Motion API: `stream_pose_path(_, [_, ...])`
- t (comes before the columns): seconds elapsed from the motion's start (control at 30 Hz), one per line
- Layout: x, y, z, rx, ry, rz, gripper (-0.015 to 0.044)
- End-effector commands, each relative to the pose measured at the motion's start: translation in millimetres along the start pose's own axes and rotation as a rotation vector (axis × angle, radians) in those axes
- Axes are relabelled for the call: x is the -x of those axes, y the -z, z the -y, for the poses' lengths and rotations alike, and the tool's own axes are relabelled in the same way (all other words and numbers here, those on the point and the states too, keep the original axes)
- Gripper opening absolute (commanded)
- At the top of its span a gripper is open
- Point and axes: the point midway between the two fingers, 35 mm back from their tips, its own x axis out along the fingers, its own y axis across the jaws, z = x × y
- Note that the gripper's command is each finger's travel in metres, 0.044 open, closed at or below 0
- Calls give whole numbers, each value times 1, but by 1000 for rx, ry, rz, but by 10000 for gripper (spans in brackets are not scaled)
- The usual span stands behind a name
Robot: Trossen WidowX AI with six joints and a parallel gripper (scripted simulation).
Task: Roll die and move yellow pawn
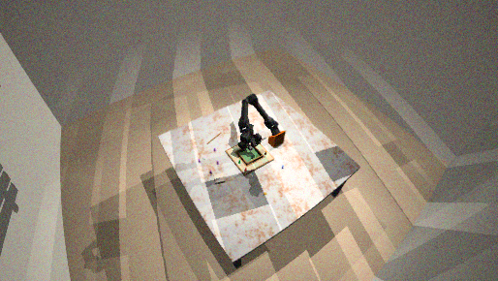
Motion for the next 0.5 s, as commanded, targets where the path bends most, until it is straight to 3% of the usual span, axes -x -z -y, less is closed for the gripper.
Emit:
stream_pose_path(0.0, [-5,0,-4,3,-45,109,0])
stream_pose_path(0.47, [-12,-2,-9,10,-66,563,0])
